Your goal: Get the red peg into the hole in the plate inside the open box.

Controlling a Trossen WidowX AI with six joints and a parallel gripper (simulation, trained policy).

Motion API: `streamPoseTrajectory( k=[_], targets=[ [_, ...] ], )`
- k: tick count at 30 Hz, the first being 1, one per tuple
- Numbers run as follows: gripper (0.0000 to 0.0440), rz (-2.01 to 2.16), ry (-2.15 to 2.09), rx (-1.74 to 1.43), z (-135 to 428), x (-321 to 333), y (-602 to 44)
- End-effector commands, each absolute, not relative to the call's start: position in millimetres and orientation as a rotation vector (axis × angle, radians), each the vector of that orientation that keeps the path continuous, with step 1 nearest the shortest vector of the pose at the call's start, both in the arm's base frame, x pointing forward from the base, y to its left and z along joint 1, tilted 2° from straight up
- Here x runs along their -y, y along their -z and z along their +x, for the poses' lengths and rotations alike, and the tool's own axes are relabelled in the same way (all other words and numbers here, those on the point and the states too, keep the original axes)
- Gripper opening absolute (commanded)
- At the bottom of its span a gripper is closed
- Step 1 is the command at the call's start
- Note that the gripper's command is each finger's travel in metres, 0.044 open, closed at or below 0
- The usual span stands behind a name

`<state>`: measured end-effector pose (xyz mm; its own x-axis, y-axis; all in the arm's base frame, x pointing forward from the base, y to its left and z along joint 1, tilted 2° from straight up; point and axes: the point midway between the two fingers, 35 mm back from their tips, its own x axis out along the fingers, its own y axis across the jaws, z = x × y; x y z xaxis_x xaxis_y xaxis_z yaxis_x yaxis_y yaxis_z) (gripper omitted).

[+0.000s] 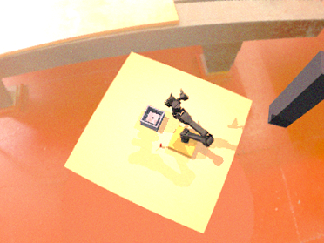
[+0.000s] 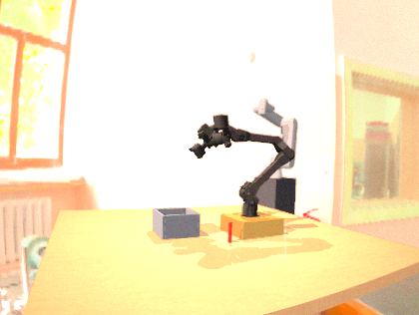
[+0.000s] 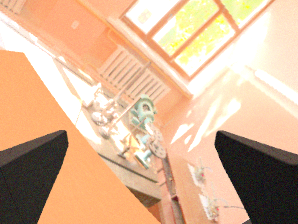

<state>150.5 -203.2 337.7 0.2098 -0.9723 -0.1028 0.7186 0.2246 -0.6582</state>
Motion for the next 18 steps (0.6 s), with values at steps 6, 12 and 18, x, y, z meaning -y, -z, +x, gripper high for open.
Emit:
streamPoseTrajectory(
  k=[6,12,18],
  targets=[
    [0.0440,-0.394,1.021,-0.573,205.9,169.8,-303.4],
    [0.0440,-0.271,0.858,-0.614,238.1,133.0,-272.5],
    [0.0440,-0.136,0.721,-0.694,257.6,89.1,-238.0]
  ],
)
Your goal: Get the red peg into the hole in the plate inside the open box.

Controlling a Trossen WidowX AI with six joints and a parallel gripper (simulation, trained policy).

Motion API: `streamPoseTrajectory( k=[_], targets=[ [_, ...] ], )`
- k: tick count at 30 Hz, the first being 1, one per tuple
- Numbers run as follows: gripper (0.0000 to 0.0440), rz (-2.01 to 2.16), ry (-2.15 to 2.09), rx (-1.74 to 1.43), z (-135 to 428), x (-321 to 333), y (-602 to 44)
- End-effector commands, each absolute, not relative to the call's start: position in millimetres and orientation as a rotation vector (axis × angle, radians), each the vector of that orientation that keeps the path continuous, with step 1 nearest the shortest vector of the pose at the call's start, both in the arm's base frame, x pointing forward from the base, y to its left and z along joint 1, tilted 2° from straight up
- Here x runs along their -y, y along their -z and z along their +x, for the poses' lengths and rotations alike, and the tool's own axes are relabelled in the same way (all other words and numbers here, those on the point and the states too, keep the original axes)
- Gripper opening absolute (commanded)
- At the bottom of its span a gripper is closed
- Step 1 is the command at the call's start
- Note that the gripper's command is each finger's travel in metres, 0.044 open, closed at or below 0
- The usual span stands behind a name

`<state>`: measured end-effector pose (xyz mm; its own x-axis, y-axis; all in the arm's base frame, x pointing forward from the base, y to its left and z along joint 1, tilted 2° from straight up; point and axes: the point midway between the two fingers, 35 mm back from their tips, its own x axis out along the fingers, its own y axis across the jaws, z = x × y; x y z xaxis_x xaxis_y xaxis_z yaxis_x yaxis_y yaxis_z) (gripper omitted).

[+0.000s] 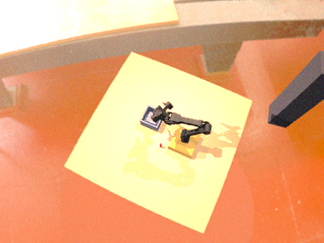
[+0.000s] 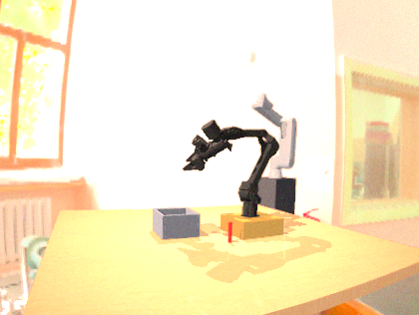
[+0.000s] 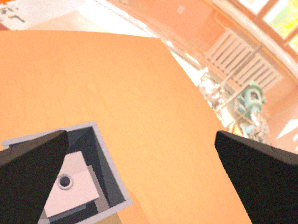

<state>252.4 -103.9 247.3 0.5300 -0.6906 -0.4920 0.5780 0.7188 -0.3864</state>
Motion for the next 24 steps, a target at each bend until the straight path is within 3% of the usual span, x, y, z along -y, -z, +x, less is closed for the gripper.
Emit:
streamPoseTrajectory(
  k=[1,24],
  targets=[
    [0.0440,-0.114,0.702,-0.711,259.3,81.6,-232.0],
    [0.0440,0.258,0.662,-1.202,221.2,-36.8,-120.1]
  ],
)
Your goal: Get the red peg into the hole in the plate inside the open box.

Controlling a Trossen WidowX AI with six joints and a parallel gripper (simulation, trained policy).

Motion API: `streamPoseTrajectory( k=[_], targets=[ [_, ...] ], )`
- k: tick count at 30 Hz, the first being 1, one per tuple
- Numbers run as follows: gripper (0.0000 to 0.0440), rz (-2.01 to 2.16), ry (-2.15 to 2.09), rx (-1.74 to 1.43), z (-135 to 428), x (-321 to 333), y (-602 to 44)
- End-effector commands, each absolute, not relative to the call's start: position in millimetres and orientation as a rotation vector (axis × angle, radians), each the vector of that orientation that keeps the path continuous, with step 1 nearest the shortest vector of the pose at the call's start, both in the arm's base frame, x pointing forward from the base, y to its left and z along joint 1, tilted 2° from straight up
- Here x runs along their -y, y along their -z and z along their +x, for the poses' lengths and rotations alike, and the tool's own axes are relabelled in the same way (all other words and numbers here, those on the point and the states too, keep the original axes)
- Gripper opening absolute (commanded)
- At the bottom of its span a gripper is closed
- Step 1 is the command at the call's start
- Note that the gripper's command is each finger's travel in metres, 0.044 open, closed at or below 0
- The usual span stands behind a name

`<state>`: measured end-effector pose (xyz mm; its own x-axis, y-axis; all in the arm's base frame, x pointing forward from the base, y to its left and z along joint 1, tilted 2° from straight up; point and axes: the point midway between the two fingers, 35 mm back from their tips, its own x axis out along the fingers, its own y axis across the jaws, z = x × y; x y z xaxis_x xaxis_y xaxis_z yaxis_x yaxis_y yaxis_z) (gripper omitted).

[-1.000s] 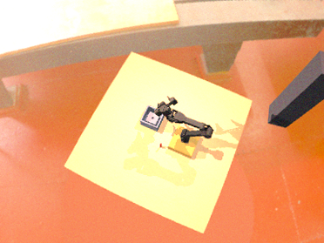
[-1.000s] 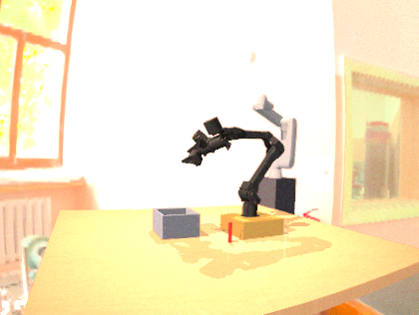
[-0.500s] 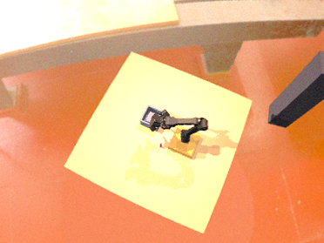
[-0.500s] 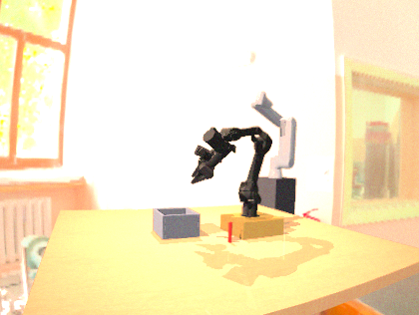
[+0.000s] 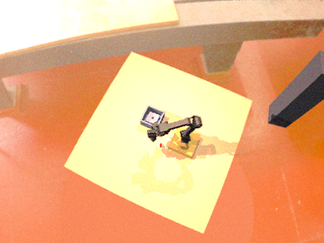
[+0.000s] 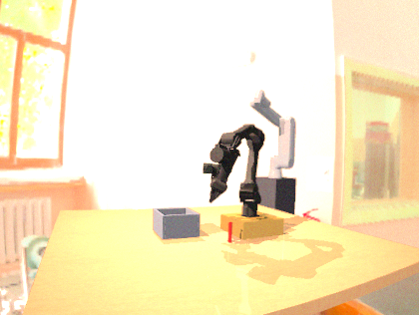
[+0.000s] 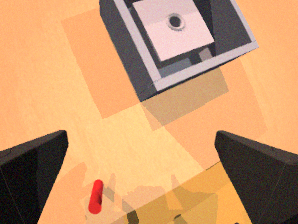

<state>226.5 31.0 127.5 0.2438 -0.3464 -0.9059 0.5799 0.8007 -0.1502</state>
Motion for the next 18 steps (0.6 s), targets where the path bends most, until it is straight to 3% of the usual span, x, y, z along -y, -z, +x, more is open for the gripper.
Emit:
streamPoseTrajectory(
  k=[1,18],
  targets=[
    [0.0440,0.268,0.672,-1.218,219.1,-39.2,-116.6],
    [0.0440,0.427,0.830,-1.333,199.9,-66.9,-50.0]
  ],
)
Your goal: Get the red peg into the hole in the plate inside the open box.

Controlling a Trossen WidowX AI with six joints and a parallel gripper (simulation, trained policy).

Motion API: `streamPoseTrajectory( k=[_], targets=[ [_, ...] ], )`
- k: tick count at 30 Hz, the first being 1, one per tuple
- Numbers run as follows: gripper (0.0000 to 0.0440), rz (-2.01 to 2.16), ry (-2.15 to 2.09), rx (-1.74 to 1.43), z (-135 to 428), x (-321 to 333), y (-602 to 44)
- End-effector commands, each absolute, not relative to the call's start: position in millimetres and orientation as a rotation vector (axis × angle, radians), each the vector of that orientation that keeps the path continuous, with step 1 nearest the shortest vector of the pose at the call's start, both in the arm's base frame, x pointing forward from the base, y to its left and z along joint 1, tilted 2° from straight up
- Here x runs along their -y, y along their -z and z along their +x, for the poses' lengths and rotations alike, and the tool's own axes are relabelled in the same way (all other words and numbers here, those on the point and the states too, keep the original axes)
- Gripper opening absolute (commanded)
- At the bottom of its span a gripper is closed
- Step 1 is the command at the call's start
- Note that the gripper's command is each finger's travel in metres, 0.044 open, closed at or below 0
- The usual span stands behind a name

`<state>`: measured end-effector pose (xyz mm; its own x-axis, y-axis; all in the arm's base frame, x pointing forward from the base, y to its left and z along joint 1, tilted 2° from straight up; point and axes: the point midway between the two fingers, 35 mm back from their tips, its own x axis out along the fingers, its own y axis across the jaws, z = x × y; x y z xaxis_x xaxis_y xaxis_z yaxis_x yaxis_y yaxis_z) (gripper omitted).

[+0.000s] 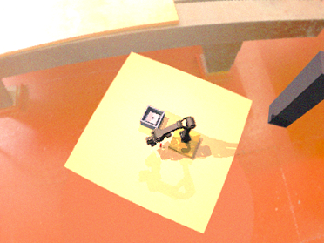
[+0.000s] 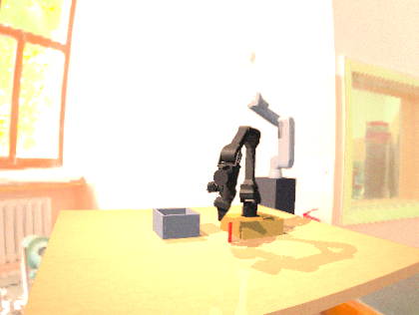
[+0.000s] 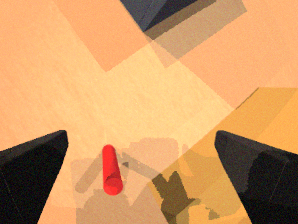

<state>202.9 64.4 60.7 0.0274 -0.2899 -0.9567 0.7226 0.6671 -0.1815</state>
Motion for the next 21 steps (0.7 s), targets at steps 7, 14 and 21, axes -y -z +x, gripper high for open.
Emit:
streamPoseTrajectory(
  k=[7,14,21],
  targets=[
    [0.0440,0.504,0.834,-1.316,198.4,-76.7,-18.0],
    [0.0373,0.560,0.844,-1.317,191.1,-82.6,4.0],
    [0.0197,0.598,0.871,-1.360,182.6,-83.8,12.8]
  ],
)
